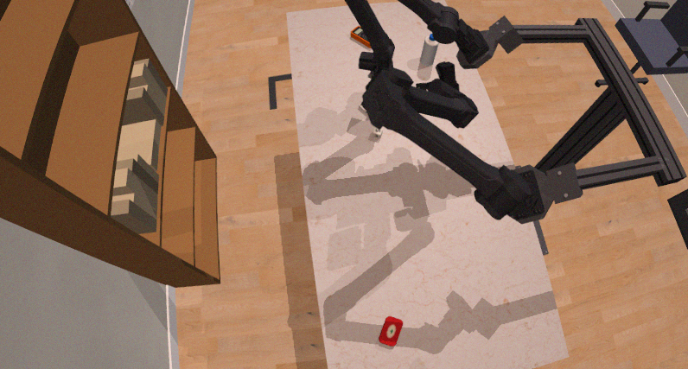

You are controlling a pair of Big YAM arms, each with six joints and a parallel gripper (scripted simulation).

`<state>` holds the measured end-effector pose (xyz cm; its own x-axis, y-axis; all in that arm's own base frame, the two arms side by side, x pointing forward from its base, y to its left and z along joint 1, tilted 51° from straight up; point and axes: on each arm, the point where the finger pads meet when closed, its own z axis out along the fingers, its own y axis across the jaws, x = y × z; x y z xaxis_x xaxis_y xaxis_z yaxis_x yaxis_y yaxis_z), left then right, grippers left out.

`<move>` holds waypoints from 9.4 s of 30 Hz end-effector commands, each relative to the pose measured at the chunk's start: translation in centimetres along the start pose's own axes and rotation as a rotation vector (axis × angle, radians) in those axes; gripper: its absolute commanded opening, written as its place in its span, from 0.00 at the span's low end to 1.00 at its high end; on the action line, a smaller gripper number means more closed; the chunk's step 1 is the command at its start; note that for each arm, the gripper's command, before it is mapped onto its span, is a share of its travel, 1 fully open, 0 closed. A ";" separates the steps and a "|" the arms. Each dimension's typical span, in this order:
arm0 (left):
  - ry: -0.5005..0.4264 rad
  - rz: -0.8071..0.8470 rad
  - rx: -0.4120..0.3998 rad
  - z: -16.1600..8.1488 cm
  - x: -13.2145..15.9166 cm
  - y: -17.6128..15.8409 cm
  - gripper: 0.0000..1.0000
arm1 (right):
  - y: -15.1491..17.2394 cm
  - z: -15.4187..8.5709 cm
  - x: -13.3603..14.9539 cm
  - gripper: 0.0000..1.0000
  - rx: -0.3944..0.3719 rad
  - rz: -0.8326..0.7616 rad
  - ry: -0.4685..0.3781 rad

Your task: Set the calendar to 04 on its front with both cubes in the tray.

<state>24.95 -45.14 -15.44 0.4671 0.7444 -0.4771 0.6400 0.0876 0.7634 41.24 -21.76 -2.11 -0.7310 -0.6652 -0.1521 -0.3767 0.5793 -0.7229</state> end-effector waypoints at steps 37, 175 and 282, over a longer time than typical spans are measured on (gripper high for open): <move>-0.014 -0.008 -0.012 0.1 -0.7 0.5 1.00 | -1.0 2.9 5.7 1.00 -0.196 1.605 -0.128; -0.014 -0.008 -0.012 0.1 -0.7 0.5 1.00 | 1.1 3.4 4.7 0.55 -0.115 0.740 -0.214; -0.014 -0.008 -0.012 0.1 -0.7 0.5 1.00 | 0.6 3.7 4.1 0.26 -0.256 2.095 -0.124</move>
<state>24.95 -45.14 -15.44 0.4671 0.7444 -0.4771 0.6400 0.0876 0.7634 39.93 -26.23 -5.94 -0.1753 0.7992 -0.5750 0.6723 0.5238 0.5231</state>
